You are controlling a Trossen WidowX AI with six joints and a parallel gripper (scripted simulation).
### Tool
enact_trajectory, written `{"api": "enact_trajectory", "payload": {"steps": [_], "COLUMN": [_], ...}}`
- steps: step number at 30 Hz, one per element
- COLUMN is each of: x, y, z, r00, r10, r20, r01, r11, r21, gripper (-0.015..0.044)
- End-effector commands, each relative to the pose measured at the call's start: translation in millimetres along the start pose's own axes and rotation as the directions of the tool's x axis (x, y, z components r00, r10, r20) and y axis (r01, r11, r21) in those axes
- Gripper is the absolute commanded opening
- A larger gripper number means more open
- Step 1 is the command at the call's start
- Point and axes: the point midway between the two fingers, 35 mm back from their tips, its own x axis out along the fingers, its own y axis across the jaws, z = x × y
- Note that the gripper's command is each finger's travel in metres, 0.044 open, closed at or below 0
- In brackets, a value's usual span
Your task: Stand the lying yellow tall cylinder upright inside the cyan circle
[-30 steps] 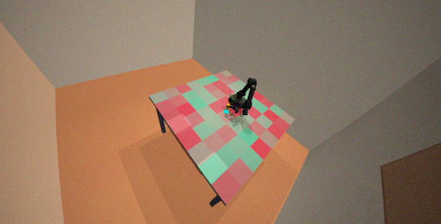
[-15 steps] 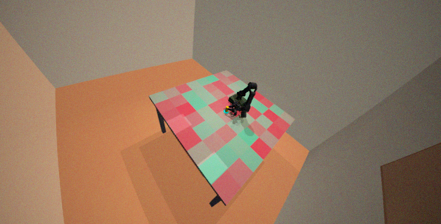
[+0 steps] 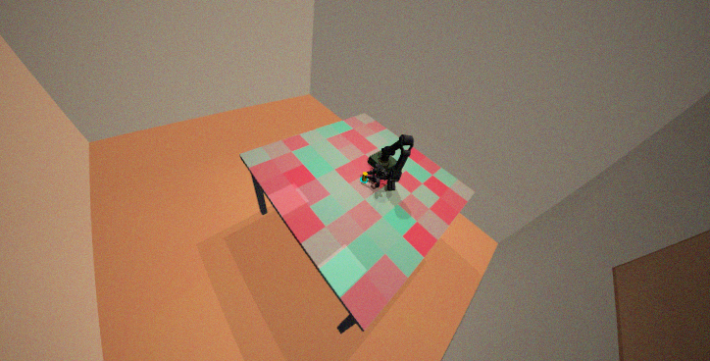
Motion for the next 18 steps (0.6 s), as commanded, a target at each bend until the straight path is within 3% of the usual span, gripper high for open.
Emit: {"api": "enact_trajectory", "payload": {"steps": [1, 9, 18], "x": [0.2, 0.2, -4.8], "y": [0.3, 0.3, 3.5], "z": [0.4, 0.4, 18.8], "r00": [1.0, 1.0, 1.0], "r10": [0.003, 0.003, 0.003], "r20": [0.004, 0.004, 0.004], "r01": [-0.003, -0.003, -0.003], "r11": [1.0, 1.0, 1.0], "r21": [-0.002, -0.002, 0.0], "gripper": [0.0184, 0.0394, 0.04]}}
